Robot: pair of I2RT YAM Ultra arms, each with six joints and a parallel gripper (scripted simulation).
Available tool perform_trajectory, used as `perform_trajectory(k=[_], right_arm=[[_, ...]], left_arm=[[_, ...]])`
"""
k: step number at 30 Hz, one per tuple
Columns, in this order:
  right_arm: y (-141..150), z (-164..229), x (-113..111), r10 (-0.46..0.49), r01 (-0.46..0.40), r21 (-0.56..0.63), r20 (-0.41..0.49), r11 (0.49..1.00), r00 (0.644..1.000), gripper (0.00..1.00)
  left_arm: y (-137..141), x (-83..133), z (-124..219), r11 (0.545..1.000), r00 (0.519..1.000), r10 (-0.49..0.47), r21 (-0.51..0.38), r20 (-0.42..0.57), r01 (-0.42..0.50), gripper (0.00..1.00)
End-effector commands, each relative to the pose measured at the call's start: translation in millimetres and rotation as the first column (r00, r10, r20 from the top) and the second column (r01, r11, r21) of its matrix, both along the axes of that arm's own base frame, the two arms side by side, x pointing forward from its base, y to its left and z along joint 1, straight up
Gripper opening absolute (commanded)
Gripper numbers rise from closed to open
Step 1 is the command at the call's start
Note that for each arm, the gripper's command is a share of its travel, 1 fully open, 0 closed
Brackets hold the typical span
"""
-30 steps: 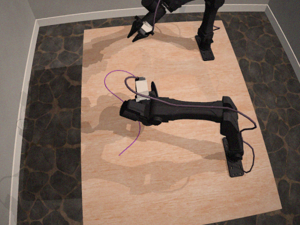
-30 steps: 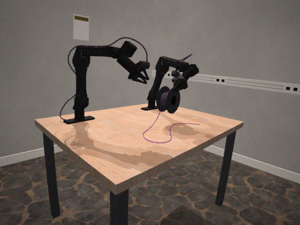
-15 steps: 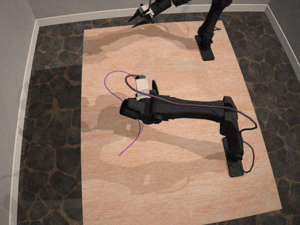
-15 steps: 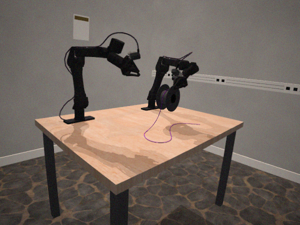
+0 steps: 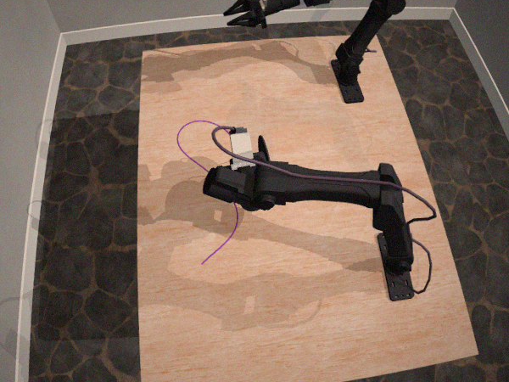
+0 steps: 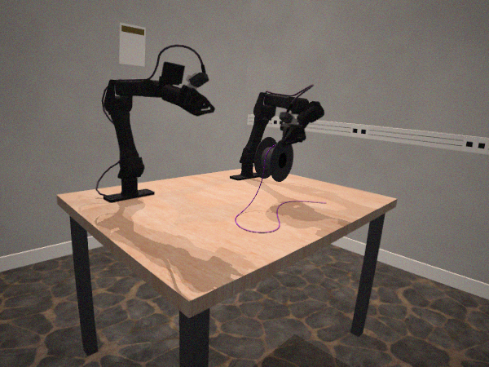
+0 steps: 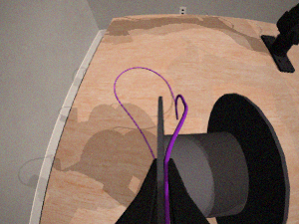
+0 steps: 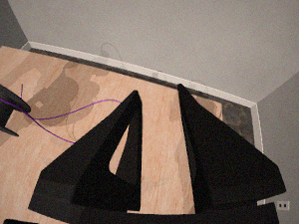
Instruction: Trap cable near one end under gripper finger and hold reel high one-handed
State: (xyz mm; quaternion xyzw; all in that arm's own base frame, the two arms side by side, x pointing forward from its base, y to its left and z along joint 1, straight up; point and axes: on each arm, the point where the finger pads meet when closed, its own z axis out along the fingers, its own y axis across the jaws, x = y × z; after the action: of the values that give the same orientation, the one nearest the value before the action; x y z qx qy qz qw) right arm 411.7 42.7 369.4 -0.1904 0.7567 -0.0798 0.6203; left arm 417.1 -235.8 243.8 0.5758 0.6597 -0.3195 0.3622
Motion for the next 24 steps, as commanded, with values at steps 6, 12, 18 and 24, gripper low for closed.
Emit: perform_trajectory(k=[6, 12, 18, 24], right_arm=[[-26, 26, -17, -0.122, 0.095, 0.224, 0.110, 0.970, 0.986, 0.30], [-34, 30, -22, -0.153, 0.111, 0.285, 0.130, 0.952, 0.980, 0.30], [-42, 36, -29, -0.186, 0.122, 0.350, 0.156, 0.929, 0.970, 0.30], [-44, 39, -33, -0.198, 0.122, 0.383, 0.168, 0.916, 0.966, 0.30]], left_arm=[[-2, -4, 27, 0.999, 0.999, -0.017, -0.051, 0.031, 0.019, 0.00], [-3, -5, 30, 0.998, 0.999, -0.015, -0.052, 0.033, 0.017, 0.00], [-3, -9, 37, 0.998, 0.999, -0.015, -0.055, 0.046, 0.017, 0.00], [-7, -10, 32, 0.998, 0.999, -0.014, -0.053, 0.034, 0.016, 0.00]])
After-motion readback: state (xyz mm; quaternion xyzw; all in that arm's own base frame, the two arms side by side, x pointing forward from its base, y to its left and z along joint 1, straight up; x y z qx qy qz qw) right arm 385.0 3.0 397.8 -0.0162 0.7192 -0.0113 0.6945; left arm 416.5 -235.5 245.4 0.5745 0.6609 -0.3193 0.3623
